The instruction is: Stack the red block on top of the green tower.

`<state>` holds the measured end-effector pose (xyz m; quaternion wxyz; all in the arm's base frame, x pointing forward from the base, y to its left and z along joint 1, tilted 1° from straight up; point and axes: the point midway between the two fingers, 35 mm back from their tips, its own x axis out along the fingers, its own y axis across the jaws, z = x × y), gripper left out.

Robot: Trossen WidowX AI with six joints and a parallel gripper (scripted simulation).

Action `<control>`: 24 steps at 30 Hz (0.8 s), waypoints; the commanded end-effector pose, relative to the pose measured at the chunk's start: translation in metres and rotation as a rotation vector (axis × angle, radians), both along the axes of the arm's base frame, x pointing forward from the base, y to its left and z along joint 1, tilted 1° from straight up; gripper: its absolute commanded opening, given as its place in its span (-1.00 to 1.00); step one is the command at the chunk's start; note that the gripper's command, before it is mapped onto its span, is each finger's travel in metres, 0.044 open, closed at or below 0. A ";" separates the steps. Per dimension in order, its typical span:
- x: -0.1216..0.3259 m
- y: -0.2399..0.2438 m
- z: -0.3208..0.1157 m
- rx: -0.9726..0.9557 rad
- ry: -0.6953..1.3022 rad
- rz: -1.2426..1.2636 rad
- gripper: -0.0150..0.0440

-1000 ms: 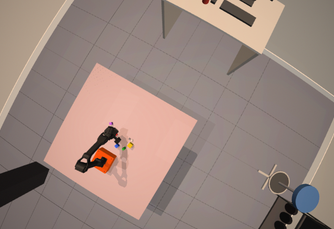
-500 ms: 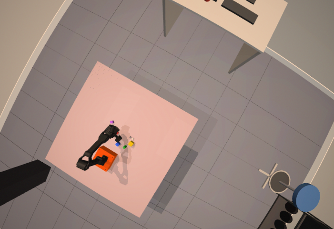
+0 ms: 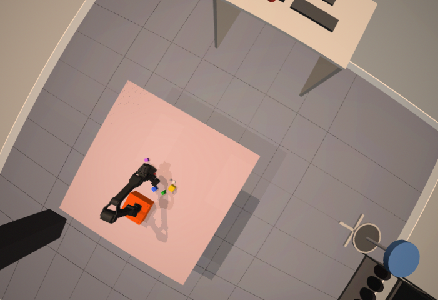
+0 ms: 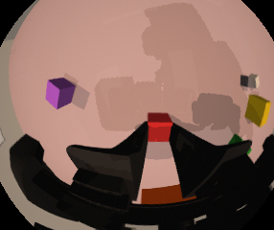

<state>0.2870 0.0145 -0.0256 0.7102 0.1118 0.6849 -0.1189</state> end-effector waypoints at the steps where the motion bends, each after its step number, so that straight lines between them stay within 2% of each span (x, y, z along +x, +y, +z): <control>1: 0.000 0.001 0.000 0.005 0.001 -0.003 -0.29; 3: 0.000 0.001 0.000 0.005 0.001 -0.003 -0.34; 5: 0.000 0.001 0.003 0.005 0.001 -0.003 -0.49; 24: -0.003 0.001 0.109 0.005 0.000 -0.003 -0.49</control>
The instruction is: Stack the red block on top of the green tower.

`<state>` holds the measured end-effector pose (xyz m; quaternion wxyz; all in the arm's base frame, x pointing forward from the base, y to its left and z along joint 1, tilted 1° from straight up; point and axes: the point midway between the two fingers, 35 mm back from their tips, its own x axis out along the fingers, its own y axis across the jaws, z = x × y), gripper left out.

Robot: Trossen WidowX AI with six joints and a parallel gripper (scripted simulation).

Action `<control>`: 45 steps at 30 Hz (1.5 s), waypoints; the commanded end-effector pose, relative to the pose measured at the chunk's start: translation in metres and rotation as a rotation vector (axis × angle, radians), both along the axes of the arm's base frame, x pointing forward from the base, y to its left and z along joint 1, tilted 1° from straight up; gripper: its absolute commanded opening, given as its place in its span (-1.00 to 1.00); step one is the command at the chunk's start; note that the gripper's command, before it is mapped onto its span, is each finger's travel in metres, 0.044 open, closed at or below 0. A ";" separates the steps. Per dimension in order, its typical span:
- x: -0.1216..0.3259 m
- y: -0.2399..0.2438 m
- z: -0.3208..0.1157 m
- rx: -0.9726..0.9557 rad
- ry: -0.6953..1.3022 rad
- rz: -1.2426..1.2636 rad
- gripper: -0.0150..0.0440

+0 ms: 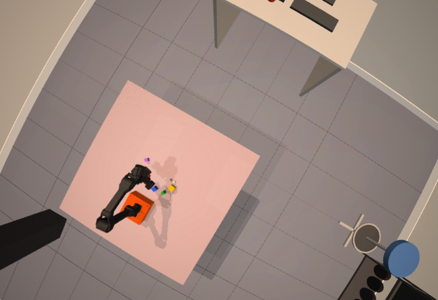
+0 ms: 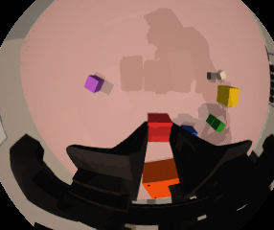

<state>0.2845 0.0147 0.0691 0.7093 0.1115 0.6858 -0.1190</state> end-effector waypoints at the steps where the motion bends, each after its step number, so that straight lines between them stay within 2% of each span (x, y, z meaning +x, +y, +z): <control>1: -0.001 0.001 0.019 0.005 -0.002 -0.003 -0.49; 10: 0.000 -0.003 0.023 0.005 -0.002 -0.003 -0.49; 45: -0.085 -0.140 0.022 -0.007 0.005 -0.003 -0.49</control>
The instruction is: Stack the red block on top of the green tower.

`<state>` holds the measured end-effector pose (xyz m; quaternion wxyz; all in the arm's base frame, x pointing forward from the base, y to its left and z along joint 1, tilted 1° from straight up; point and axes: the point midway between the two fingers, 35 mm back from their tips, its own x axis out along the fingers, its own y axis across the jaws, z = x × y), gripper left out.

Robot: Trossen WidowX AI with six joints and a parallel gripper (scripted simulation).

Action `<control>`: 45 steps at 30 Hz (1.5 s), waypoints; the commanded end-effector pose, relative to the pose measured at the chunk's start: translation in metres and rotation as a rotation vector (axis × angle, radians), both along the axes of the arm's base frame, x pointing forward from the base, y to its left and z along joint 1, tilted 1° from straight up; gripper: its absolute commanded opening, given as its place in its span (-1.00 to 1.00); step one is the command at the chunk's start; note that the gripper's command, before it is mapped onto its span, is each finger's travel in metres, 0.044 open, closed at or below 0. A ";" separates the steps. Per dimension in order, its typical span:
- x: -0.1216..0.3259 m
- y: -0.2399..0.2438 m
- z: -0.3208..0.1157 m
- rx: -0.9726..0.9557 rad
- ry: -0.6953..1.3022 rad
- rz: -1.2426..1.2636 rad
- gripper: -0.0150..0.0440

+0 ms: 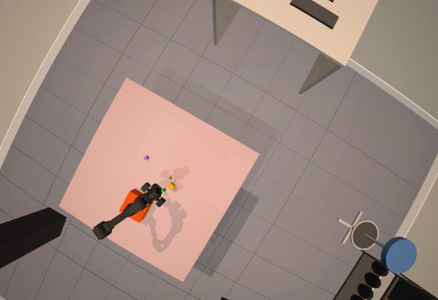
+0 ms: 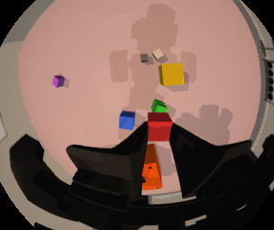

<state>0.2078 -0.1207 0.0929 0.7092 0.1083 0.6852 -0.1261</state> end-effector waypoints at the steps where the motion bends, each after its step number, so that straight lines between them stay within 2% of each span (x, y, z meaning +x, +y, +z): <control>1: -0.012 -0.007 -0.002 0.007 0.003 0.003 -0.49; 7: -0.020 -0.014 -0.005 0.006 0.004 0.003 -0.49; 27: -0.019 -0.011 -0.072 0.007 0.004 0.003 -0.49; 45: -0.019 -0.011 -0.073 0.007 0.004 0.003 -0.49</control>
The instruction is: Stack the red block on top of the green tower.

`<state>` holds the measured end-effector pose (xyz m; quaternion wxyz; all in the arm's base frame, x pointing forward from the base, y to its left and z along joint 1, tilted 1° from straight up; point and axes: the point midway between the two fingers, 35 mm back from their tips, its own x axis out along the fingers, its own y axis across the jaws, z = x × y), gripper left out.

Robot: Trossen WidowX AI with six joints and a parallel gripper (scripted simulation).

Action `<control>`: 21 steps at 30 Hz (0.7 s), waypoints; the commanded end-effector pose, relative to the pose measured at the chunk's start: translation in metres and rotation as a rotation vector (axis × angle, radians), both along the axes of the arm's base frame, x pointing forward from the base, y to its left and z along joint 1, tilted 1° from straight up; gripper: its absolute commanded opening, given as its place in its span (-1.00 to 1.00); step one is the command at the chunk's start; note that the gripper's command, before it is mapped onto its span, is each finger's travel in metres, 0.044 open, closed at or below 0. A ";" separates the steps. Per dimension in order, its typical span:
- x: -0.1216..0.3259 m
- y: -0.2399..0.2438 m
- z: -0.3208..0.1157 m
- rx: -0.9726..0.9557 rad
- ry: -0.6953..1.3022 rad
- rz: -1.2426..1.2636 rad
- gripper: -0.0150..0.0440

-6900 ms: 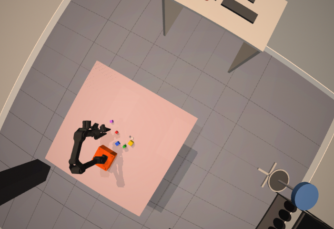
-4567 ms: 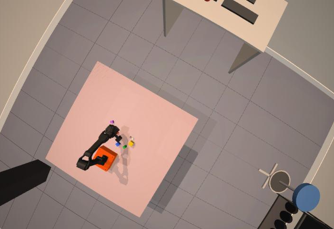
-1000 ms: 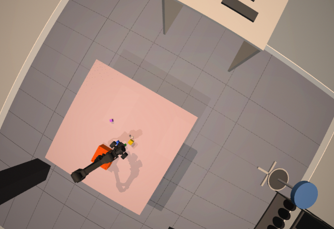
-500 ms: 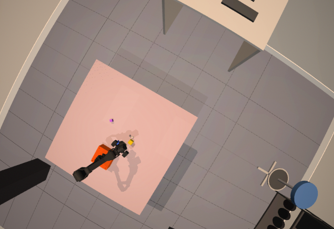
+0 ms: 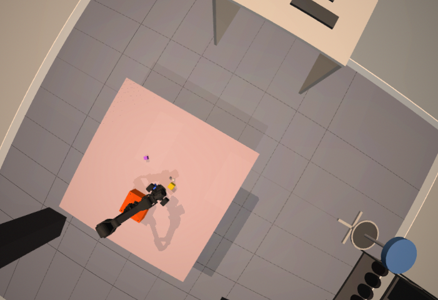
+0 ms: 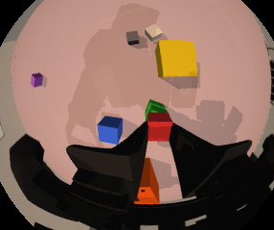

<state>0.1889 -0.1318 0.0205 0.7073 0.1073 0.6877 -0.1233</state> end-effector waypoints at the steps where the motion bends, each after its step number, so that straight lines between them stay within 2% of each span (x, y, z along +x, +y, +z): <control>1: 0.000 0.000 -0.001 0.003 -0.002 -0.003 -0.49; 19: 0.000 0.000 0.001 0.003 -0.002 -0.003 -0.49; 21: 0.000 0.000 0.000 0.000 0.000 0.000 -0.31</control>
